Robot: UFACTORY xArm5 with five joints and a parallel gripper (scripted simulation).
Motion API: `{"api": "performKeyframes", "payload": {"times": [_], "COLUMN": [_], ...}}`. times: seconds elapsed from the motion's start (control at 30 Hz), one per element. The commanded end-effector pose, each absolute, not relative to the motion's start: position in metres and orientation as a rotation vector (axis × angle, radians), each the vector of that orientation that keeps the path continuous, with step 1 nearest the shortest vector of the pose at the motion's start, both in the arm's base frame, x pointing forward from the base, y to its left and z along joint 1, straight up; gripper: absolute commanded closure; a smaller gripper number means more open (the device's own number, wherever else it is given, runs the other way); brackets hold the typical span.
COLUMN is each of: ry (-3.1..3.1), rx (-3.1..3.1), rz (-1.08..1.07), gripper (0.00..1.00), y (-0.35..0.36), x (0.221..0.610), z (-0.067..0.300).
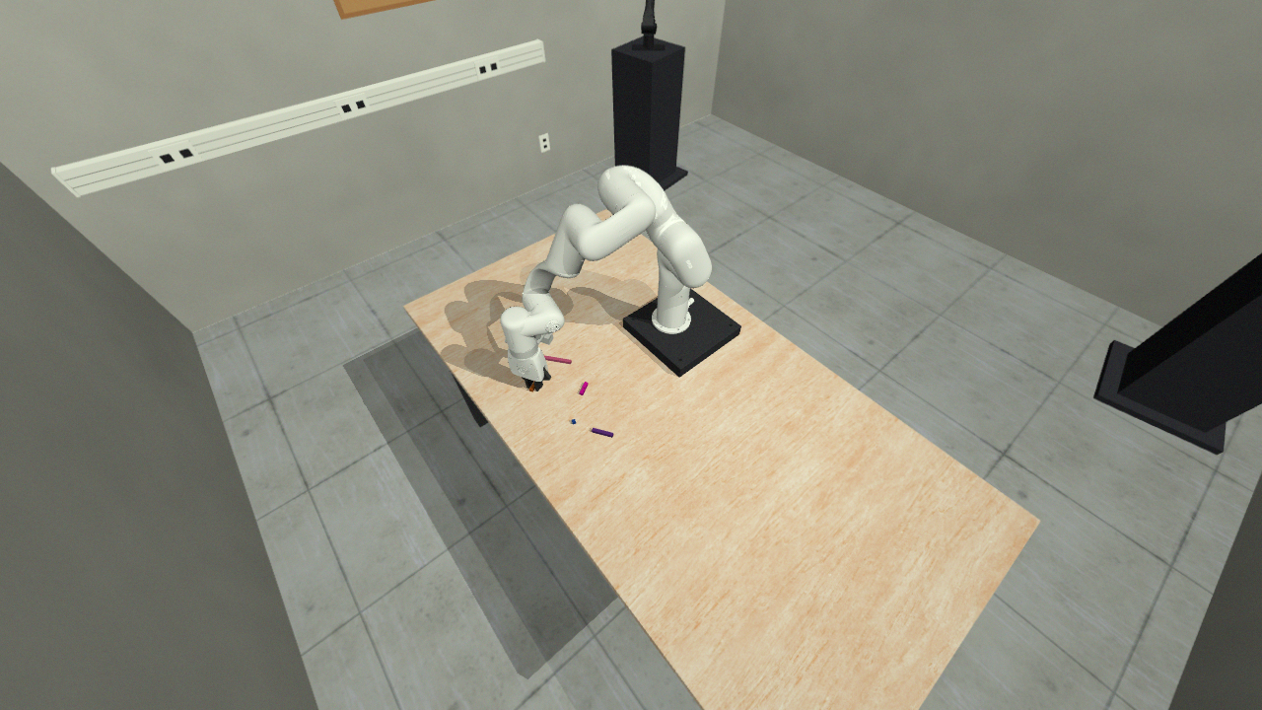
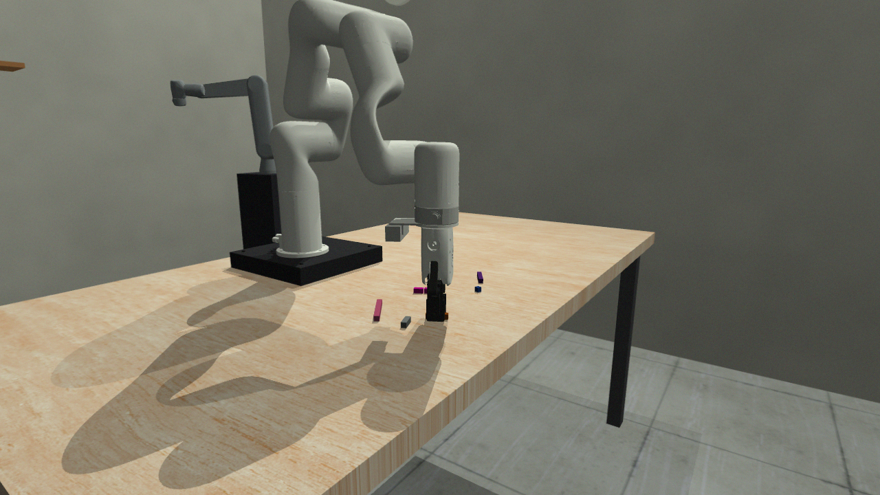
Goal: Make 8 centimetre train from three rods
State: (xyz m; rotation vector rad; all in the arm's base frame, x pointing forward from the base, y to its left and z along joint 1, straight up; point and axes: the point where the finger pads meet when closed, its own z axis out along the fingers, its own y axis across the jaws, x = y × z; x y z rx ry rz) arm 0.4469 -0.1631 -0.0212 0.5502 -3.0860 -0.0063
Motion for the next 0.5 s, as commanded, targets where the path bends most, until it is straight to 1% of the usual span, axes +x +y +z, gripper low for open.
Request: {"api": "performKeyframes", "payload": {"times": [0.0,0.1,0.13,0.47], "ry": [-3.089,-3.089,-3.089,-3.089], "rx": [0.551,0.551,0.551,0.551], "rz": [-0.003,-0.003,-0.003,-0.003], "gripper": [0.76,0.76,0.96,0.96], "y": [-0.1636,-0.1636,-0.1636,-0.1636], "x": [0.4483,0.4483,0.4483,0.4483], "z": [-0.0199,-0.0199,-0.0199,-0.0199]}}
